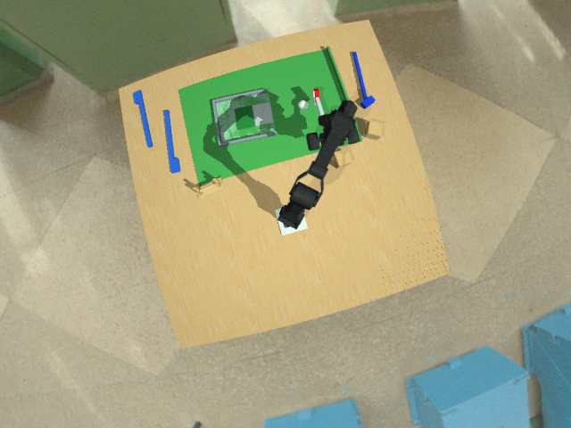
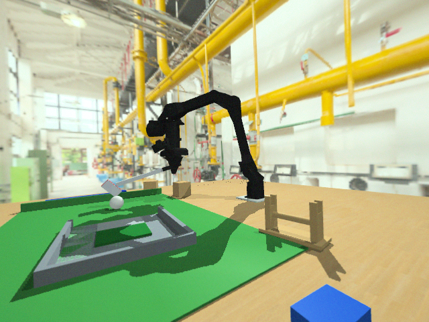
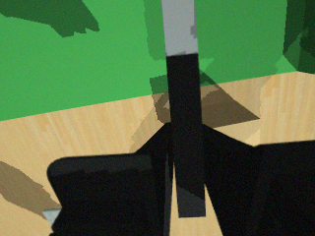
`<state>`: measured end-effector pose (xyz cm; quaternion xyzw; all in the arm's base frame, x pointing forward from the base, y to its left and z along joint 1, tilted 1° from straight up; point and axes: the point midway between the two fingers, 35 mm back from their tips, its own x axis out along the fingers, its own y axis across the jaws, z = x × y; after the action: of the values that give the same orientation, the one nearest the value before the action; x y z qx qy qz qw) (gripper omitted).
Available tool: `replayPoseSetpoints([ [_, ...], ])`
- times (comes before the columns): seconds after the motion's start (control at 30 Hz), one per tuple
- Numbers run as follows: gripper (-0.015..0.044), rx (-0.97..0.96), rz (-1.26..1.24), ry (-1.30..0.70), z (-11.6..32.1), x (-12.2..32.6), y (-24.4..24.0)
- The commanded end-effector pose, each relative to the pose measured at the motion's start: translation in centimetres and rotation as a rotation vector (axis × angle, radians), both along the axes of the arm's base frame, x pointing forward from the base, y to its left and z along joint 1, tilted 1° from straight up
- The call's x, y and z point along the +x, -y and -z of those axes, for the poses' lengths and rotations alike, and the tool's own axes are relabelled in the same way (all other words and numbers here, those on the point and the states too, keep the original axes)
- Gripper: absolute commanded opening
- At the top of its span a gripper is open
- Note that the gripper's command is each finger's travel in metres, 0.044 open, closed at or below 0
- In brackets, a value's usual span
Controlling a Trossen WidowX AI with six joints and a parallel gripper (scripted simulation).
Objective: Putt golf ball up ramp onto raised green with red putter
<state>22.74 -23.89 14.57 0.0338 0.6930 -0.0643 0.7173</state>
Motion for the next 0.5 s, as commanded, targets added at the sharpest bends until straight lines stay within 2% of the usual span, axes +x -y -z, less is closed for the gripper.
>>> replayPoseSetpoints([
  [0.0,0.0000,0.003,0.004,-0.002,0.9,-0.1,0.0],
  [0.47,0.0000,0.003,0.004,-0.003,2.9,0.0,0.0],
])
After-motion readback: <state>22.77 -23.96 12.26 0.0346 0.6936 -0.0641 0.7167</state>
